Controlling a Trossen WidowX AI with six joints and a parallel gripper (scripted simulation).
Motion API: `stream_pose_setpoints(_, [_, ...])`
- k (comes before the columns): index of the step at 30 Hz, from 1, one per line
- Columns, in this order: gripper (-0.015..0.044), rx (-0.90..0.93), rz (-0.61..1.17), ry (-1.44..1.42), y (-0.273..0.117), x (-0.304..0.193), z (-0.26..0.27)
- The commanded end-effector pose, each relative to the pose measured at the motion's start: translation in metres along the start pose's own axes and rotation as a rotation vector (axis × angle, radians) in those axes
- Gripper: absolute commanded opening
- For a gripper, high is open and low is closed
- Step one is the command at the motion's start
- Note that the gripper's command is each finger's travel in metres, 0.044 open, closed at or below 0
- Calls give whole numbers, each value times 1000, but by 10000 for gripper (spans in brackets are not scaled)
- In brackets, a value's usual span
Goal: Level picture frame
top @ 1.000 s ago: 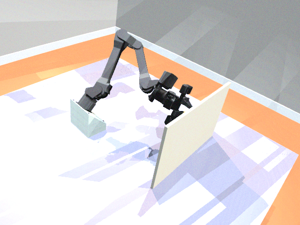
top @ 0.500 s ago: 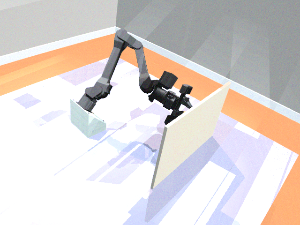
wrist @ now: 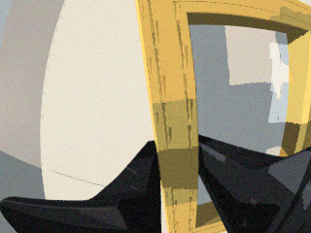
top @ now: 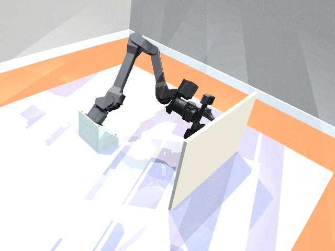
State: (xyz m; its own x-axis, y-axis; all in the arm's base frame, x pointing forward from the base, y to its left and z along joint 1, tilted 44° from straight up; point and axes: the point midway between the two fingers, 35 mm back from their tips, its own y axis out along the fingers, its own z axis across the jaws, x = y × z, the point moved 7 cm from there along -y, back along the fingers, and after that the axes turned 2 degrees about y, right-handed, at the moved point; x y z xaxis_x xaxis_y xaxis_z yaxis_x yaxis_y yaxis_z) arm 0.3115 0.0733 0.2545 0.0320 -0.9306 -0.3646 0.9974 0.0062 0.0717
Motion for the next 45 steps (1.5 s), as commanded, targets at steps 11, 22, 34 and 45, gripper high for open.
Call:
stream_pose_setpoints(11, [0,14,-8,6,0,2,0])
stream_pose_setpoints(22, [0,14,-8,6,1,2,-4])
stream_pose_setpoints(34, [0,0,1,2,0,1,-6])
stream_pose_setpoints(45, [0,-1,1,60,0,1,-6])
